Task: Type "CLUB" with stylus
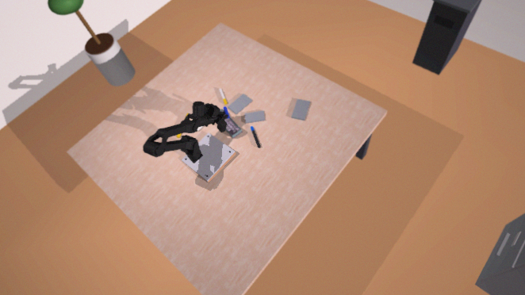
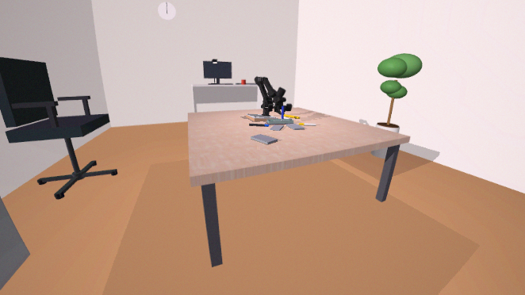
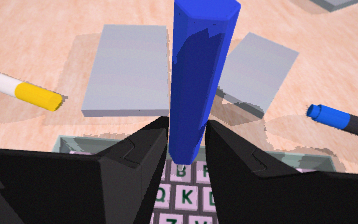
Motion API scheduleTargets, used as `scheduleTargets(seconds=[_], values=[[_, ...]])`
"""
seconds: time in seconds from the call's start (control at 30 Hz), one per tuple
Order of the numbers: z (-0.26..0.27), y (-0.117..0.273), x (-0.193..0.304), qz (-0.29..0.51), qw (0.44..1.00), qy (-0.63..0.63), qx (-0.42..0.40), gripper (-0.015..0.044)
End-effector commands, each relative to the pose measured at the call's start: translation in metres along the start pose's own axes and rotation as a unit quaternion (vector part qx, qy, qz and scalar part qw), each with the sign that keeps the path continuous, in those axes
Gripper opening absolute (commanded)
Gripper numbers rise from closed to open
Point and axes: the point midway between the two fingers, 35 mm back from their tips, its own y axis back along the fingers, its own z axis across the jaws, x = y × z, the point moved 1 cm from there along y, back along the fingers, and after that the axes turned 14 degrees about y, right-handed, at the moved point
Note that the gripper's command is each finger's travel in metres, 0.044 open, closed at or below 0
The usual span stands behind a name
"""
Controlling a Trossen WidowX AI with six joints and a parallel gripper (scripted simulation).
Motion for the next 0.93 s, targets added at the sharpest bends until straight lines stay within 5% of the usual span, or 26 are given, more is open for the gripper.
scheduleTargets(seconds=[0.0, 0.9], values=[[-0.001, 0.0, 0.0, 0.001, 1.0, -0.003, 0.001, 0.0081], [-0.008, 0.018, -0.029, 0.0, 1.0, -0.006, 0.003, 0.0081]])
